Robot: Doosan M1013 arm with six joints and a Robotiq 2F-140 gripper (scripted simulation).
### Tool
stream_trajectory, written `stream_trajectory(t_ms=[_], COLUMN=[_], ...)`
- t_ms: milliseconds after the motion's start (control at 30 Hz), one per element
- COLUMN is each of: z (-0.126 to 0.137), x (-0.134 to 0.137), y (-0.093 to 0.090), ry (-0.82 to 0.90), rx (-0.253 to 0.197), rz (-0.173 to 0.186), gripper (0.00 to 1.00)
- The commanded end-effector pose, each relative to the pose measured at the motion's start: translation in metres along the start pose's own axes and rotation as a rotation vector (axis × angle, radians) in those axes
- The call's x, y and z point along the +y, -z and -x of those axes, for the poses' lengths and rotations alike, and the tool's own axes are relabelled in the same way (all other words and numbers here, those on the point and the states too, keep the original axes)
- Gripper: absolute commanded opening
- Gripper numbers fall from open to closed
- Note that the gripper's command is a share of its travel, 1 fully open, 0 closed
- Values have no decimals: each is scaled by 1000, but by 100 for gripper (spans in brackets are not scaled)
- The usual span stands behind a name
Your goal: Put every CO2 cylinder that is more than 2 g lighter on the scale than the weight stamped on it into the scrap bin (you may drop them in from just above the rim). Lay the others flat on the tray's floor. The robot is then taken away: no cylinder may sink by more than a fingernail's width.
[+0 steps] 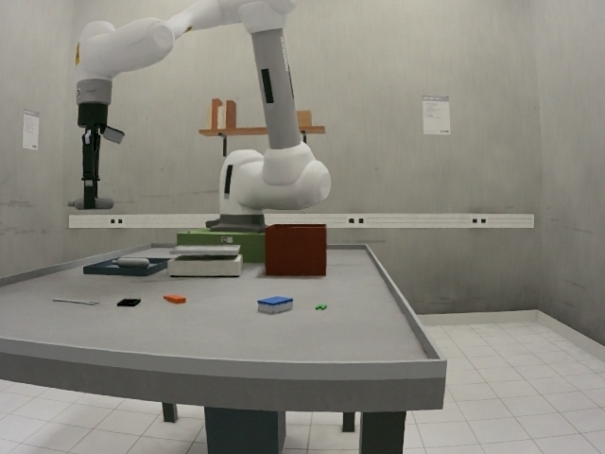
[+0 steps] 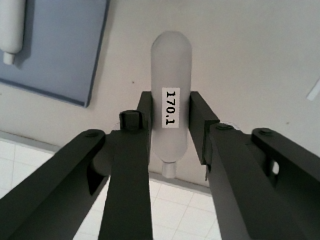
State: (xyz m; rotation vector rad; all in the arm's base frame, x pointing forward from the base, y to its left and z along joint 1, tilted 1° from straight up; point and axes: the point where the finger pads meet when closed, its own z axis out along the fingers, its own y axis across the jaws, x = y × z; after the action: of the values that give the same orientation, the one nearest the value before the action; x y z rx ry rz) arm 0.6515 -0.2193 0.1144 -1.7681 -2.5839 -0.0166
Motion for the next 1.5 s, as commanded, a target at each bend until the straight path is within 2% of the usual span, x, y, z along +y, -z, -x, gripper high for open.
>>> stream_trajectory(t_ms=[0, 67, 167, 233, 267, 633, 867, 1300, 1367, 1467], z=[-27, -78, -114, -114, -153, -289, -289, -289, -289, -289], x=[-3, -15, -32, -32, -49, -115, -115, -115, -115, -115], y=[4, 8, 6, 6, 5, -3, -15, -68, -68, -79], ry=[-14, -51, -125, -125, -146, -177, -177, -177, -177, -177], rx=[-1, 0, 0, 0, 0, 0, 0, 0, 0, 0], rz=[1, 1, 1, 1, 1, 1, 1, 1, 1, 1], gripper=[10, 10, 10, 10, 10, 10, 10, 10, 10, 10])
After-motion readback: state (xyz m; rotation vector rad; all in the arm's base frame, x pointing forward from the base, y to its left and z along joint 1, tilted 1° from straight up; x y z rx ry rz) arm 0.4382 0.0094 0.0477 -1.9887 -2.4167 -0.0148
